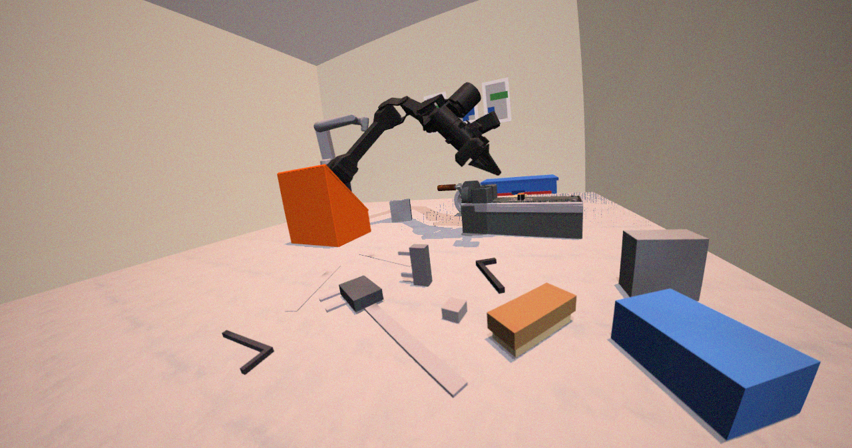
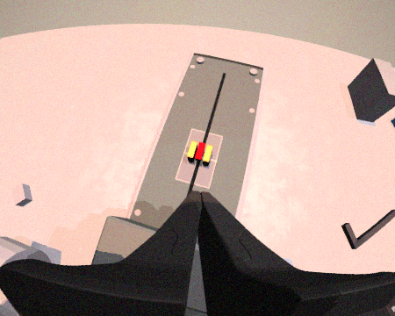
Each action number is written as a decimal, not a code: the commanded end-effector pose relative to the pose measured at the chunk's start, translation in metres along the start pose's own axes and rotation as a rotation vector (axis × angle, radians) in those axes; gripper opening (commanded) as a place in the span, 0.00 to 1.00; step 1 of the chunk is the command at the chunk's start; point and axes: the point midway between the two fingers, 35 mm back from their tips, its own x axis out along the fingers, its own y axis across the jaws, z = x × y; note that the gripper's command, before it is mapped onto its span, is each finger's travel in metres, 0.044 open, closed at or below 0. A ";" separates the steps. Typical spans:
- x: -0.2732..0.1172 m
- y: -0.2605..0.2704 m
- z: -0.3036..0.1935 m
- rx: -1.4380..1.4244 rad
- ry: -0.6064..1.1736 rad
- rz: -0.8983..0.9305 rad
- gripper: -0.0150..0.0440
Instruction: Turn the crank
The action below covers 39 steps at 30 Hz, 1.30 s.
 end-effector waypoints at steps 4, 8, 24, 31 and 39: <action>0.000 0.000 0.000 0.000 0.000 0.000 0.25; 0.000 0.000 0.000 0.000 0.000 0.000 0.39; 0.000 0.000 0.000 0.000 0.000 0.000 0.96; 0.000 0.000 0.000 0.000 0.000 0.000 0.64; 0.000 0.000 0.000 0.000 0.000 0.000 0.29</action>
